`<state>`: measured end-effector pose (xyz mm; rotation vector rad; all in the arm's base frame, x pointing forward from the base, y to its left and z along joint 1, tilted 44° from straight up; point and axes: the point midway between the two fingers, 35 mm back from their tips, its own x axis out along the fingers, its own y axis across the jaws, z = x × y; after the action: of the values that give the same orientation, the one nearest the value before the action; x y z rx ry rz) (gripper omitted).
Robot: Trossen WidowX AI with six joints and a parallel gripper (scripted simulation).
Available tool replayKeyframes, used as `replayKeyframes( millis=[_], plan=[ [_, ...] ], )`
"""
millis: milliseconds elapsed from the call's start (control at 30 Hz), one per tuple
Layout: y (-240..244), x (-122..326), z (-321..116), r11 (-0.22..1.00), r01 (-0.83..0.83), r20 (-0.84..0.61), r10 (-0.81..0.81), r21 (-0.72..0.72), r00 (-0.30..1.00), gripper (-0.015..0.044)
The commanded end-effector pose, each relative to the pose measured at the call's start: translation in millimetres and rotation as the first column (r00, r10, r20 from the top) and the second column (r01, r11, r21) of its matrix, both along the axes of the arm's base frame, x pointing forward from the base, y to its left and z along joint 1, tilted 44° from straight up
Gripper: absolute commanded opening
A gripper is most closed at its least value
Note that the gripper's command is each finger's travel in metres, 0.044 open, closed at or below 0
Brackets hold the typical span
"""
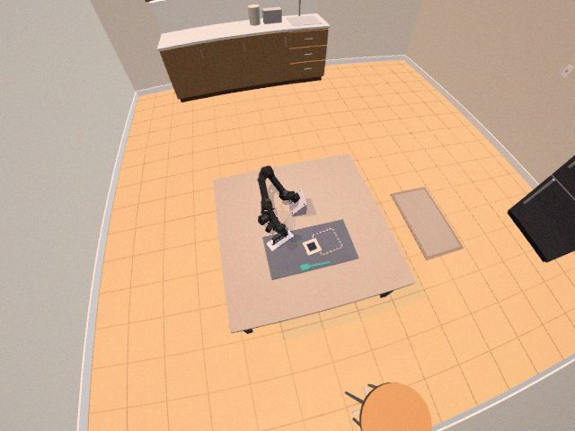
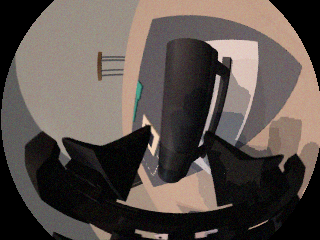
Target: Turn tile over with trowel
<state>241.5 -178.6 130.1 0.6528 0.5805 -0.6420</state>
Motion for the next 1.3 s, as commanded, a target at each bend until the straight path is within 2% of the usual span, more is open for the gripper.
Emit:
replayKeyframes(
  millis=[0,200,400,1100,1267],
  plan=[
    [-1.2,4.4,-6.9,1.000,0.001,-0.005,-0.001,0.006,1.000,0.0300],
    [-2.9,8.7,-12.2,1.000,0.001,-0.005,-0.001,0.007,1.000,0.0300],
    [-2.9,8.7,-12.2,1.000,0.001,-0.005,-0.001,0.007,1.000,0.0142],
    [-2.9,8.7,-12.2,1.000,0.001,-0.005,-0.001,0.007,1.000,0.0002],
    [7.0,12.0,-1.5,1.000,0.001,-0.006,-0.001,0.008,1.000,0.0000]
  ],
)
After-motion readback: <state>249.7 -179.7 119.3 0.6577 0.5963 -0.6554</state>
